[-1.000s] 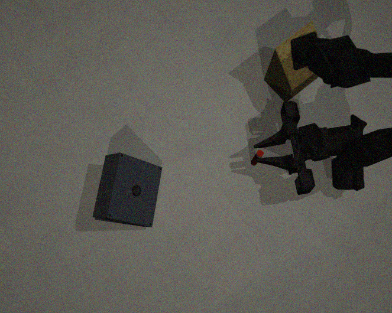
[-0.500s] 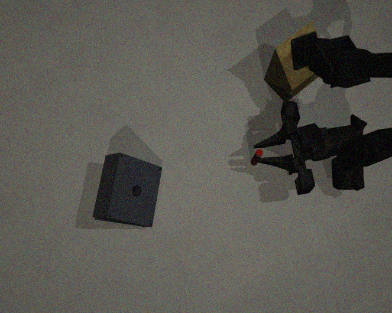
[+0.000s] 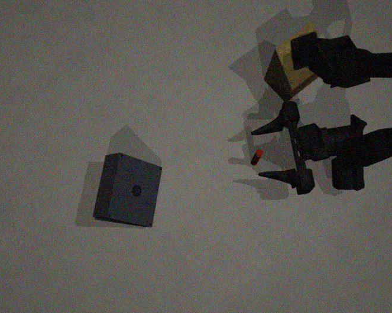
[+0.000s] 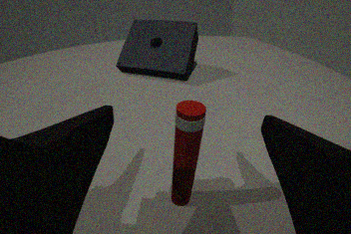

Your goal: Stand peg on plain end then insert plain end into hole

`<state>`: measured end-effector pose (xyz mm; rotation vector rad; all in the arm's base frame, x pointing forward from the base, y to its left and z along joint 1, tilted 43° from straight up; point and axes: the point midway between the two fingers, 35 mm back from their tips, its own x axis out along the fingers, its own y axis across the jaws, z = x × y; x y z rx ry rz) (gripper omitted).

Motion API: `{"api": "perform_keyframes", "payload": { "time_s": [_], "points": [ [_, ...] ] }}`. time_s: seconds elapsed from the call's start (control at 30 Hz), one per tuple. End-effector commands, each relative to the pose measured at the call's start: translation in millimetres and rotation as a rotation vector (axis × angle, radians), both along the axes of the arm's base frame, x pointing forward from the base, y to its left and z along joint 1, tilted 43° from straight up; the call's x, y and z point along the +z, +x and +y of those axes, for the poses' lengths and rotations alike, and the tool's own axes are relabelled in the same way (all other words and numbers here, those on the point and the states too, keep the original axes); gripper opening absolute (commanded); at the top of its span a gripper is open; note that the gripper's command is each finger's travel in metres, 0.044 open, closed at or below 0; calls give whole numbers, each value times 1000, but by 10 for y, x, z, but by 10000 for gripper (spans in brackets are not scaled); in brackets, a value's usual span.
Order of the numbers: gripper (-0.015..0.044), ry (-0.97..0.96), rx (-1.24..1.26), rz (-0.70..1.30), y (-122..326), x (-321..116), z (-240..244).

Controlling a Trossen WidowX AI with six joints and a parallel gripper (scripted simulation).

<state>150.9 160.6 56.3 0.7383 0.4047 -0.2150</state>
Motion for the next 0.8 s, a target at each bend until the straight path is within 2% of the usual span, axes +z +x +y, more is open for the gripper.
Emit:
{"api": "perform_keyframes", "payload": {
  "time_s": [0.0, 0.1, 0.3, 0.77],
  "points": [
    [440, -2, 1, 1, 0, -1, -1],
    [440, -2, -3, 8, 24, 40, -17],
    [440, 5, -23, 55, 213, 409, -224],
    [440, 0, -1, -4, 314, 1181, -1040]
  ]
}}
